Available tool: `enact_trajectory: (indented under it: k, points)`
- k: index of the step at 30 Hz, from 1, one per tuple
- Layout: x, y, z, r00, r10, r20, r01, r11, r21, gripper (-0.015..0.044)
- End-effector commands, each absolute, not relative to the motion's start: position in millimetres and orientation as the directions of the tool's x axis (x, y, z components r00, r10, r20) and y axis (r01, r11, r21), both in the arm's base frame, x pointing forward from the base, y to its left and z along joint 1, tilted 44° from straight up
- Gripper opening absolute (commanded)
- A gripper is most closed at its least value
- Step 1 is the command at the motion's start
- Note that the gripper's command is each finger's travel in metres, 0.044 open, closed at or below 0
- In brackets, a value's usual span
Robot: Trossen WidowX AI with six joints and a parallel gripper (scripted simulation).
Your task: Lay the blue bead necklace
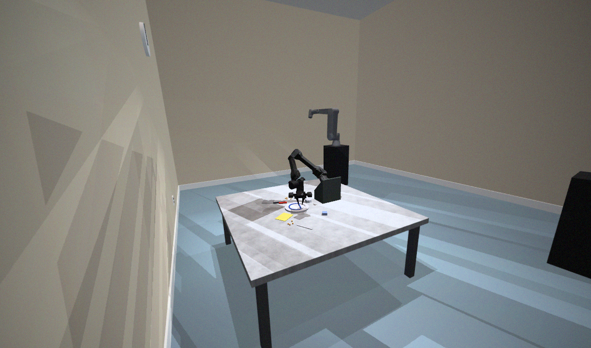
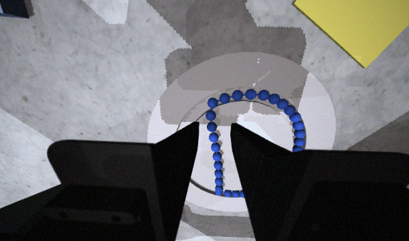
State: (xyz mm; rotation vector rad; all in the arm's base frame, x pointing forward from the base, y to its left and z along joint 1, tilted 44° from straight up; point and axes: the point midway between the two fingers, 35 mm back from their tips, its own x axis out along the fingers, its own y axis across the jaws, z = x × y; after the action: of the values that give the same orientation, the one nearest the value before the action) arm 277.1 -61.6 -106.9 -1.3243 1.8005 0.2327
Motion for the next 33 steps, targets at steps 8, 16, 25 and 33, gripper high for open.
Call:
enact_trajectory:
  k: [8,16,25,33]
  points:
    - [275.2,-71.8,-118.3,-0.066,-0.689,-0.722,-0.851,0.416,-0.32,0.012]
    - [272.8,-80.6,-127.8,-0.07,-0.69,-0.72,-0.852,0.416,-0.316,0.012]
    - [273.9,-80.7,-127.5,-0.068,-0.686,-0.725,-0.849,0.421,-0.32,0.0015]
    - [273.9,-80.7,-127.5,-0.068,-0.686,-0.725,-0.849,0.421,-0.32,0.0]
